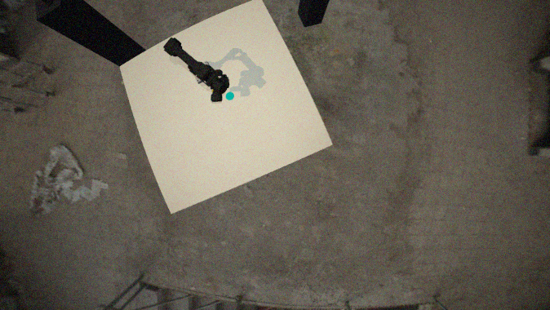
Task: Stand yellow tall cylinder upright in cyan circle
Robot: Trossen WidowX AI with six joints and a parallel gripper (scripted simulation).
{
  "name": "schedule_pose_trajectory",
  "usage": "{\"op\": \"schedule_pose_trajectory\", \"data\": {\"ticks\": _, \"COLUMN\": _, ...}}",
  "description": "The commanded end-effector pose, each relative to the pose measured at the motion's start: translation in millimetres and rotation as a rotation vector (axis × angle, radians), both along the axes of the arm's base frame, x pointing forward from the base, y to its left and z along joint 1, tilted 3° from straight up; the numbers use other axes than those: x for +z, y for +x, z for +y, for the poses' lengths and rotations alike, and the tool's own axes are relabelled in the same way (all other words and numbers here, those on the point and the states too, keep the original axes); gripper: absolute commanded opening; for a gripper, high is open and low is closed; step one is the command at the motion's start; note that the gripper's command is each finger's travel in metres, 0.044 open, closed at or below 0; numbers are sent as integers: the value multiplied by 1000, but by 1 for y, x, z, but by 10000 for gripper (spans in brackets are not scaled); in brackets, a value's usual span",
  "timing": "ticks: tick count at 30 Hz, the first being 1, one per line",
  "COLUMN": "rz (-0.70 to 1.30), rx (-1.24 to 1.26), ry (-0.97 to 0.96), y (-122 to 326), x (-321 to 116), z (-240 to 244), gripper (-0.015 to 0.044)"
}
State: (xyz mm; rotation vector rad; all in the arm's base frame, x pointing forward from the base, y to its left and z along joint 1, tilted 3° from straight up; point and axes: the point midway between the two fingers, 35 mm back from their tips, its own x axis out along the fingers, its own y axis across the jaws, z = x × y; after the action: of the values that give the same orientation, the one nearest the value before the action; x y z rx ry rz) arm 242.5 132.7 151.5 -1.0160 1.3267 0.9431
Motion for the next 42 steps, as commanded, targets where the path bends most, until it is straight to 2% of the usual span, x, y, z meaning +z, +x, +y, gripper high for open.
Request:
{"op": "schedule_pose_trajectory", "data": {"ticks": 1, "rz": 0, "rx": -6, "ry": -8, "y": -4, "x": 1, "z": 11, "gripper": 105}}
{"op": "schedule_pose_trajectory", "data": {"ticks": 8, "rz": 2, "rx": -12, "ry": -6, "y": -9, "x": 0, "z": 20, "gripper": 105}}
{"op": "schedule_pose_trajectory", "data": {"ticks": 42, "rz": -10, "rx": -106, "ry": 251, "y": 3, "x": -20, "z": 27, "gripper": 105}}
